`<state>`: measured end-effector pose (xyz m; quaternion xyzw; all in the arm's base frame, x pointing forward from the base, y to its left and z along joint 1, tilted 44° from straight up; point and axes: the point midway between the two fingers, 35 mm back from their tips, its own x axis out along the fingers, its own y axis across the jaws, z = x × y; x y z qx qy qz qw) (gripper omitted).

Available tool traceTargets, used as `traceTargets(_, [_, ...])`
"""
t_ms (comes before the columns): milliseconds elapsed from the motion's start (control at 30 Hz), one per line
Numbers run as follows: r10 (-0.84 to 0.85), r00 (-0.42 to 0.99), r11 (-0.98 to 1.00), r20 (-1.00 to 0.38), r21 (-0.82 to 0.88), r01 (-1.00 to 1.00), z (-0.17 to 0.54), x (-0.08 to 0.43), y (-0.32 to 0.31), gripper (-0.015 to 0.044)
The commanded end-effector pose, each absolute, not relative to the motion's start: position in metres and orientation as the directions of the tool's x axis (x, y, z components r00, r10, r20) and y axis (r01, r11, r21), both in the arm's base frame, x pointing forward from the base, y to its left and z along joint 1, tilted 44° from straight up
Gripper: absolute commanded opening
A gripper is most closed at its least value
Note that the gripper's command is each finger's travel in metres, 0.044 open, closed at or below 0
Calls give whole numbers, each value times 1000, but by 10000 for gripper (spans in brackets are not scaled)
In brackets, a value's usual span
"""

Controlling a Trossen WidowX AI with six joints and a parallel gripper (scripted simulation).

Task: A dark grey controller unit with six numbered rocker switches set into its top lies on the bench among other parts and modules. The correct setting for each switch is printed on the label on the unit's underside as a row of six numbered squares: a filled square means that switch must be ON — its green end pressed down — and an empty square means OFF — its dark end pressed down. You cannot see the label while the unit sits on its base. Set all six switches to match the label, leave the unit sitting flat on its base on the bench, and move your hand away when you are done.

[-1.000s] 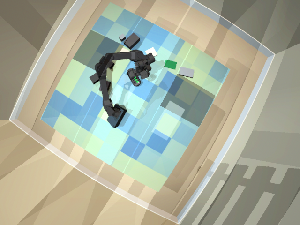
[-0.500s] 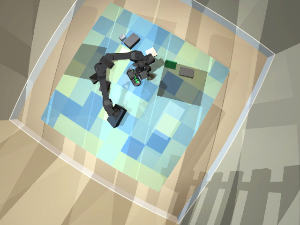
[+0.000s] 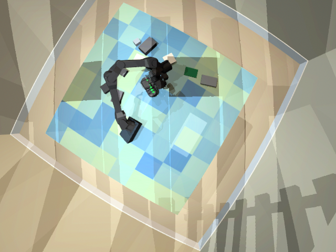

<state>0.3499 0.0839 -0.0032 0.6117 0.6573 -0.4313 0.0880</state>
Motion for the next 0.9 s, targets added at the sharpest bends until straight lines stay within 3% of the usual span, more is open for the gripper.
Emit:
traceTargets(0, [729, -251, -116, -637, -476, 872, -2, 341, 89, 0])
traceTargets(633, [729, -252, -116, -636, -478, 871, 6, 319, 95, 0])
traceTargets(867, [727, -248, -118, -640, -473, 873, 23, 358, 54, 0])
